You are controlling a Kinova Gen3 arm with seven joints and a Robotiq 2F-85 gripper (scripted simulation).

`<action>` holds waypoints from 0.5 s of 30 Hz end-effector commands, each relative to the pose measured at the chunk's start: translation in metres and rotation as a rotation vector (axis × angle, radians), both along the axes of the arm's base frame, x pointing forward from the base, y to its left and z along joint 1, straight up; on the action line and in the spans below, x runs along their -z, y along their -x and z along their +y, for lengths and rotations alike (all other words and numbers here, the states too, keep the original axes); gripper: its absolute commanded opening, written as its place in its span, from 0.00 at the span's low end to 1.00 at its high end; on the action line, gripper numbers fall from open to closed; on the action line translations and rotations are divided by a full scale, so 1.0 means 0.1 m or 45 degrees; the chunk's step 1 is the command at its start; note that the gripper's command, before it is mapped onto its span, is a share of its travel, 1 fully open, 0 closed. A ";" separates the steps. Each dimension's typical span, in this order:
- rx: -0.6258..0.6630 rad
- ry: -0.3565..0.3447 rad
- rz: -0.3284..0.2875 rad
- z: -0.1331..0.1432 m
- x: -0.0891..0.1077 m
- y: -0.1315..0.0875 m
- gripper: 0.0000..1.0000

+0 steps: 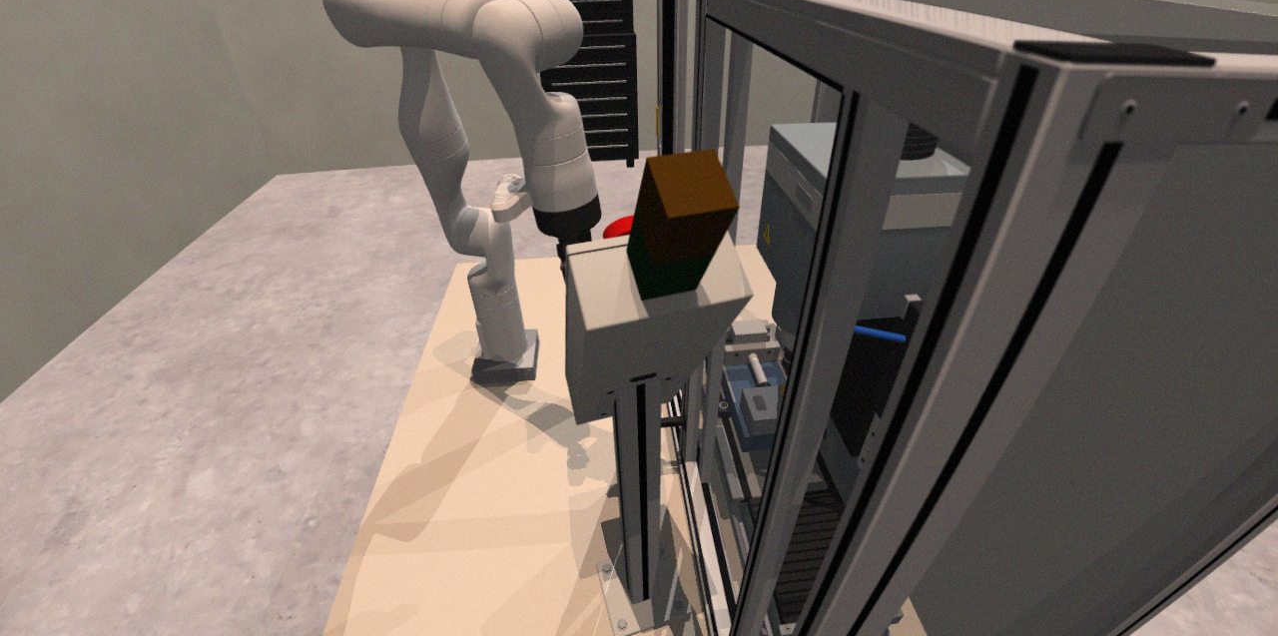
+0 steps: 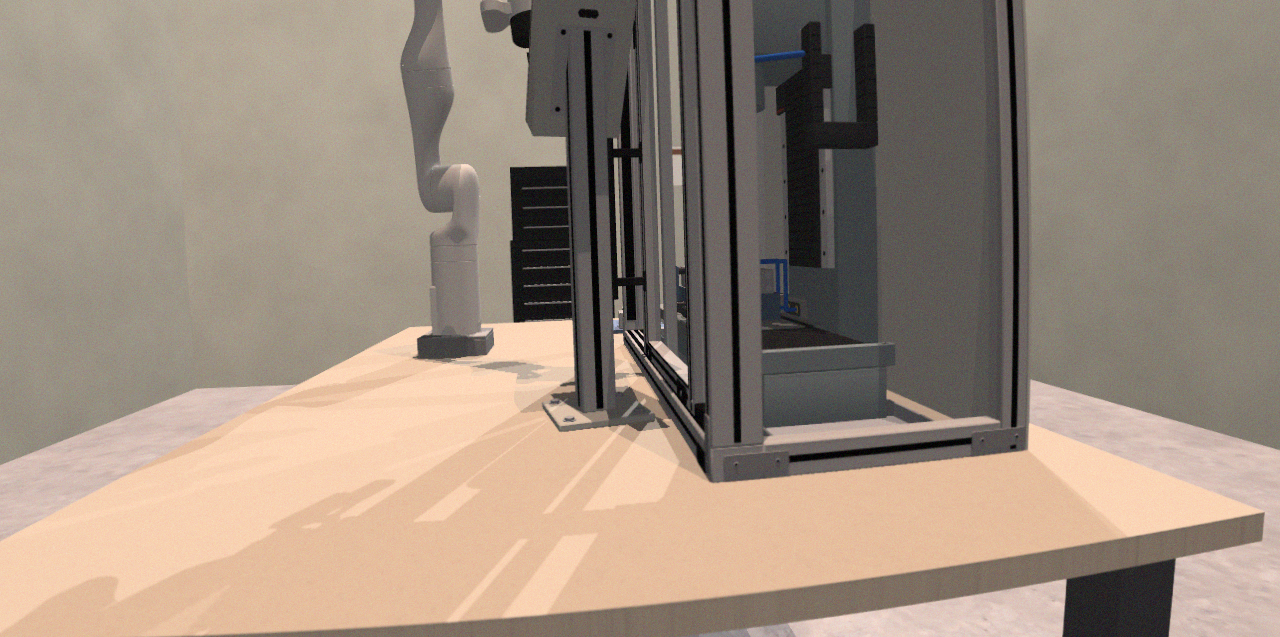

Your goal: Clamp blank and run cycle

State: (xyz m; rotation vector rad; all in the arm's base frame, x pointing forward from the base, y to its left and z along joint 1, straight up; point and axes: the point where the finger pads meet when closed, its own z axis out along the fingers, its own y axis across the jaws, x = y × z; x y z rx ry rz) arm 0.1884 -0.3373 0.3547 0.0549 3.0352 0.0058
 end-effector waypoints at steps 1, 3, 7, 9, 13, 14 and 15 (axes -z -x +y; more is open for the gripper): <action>-0.001 0.005 0.000 -0.03 0.06 0.03 0.80; -0.001 0.005 0.000 -0.03 0.06 0.03 0.80; -0.001 0.005 0.000 -0.03 0.06 0.03 0.80; 0.000 0.000 0.002 0.00 0.13 0.01 0.80; -0.001 0.005 0.000 -0.02 0.49 0.01 0.80; -0.001 0.005 0.000 -0.02 0.49 0.01 0.80; -0.001 0.005 0.000 -0.02 0.49 0.01 0.80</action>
